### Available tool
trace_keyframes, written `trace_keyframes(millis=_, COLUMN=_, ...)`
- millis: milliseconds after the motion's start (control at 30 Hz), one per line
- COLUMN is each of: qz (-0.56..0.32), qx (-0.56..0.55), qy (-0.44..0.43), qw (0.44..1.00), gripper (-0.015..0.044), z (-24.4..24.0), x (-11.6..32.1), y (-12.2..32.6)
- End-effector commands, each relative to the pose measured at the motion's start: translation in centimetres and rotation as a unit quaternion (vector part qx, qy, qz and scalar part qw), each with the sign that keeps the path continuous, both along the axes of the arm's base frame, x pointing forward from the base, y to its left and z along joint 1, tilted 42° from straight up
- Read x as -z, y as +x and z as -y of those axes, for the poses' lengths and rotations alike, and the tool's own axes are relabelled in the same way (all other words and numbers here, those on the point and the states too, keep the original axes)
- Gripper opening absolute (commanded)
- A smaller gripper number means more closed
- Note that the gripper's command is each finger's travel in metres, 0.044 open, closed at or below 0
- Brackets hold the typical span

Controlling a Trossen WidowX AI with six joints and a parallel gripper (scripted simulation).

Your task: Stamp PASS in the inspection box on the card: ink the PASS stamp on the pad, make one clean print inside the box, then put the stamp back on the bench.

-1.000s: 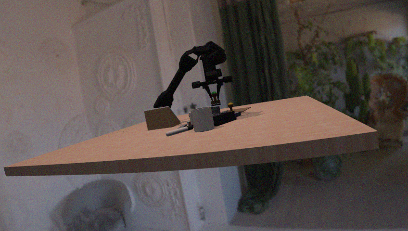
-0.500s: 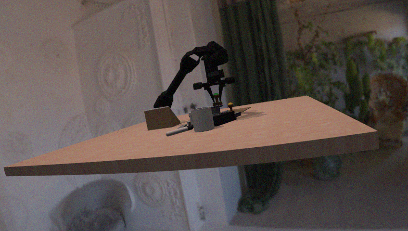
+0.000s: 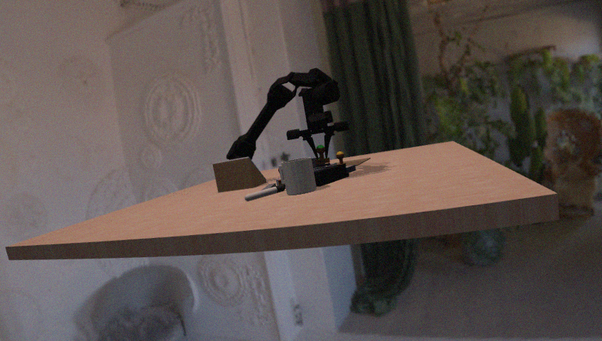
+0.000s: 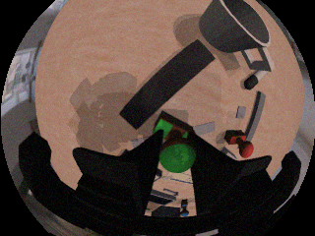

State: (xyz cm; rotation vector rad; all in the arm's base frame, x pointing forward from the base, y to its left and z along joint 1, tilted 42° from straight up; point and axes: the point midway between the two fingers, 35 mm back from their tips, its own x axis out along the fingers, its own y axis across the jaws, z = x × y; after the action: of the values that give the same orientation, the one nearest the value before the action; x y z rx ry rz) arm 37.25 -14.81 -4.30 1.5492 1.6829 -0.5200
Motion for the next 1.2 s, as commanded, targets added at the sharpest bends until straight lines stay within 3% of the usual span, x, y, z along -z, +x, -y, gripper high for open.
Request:
trace_keyframes(millis=0, qz=-0.002, qx=0.000, qy=0.003, qw=1.000, gripper=0.0000, z=-0.7, x=0.6, y=0.0)
trace_keyframes(millis=800, qz=-0.001, qx=0.000, qy=0.004, qw=1.000, gripper=0.0000, z=-3.1, x=3.1, y=0.0)
trace_keyframes(millis=1100, qz=0.000, qx=-0.001, qy=0.002, qw=1.000, gripper=0.0236, z=-2.7, x=2.9, y=0.1)
trace_keyframes(millis=1167, qz=0.000, qx=-0.001, qy=0.002, qw=1.000, gripper=0.0257, z=-2.7, x=2.9, y=0.1)
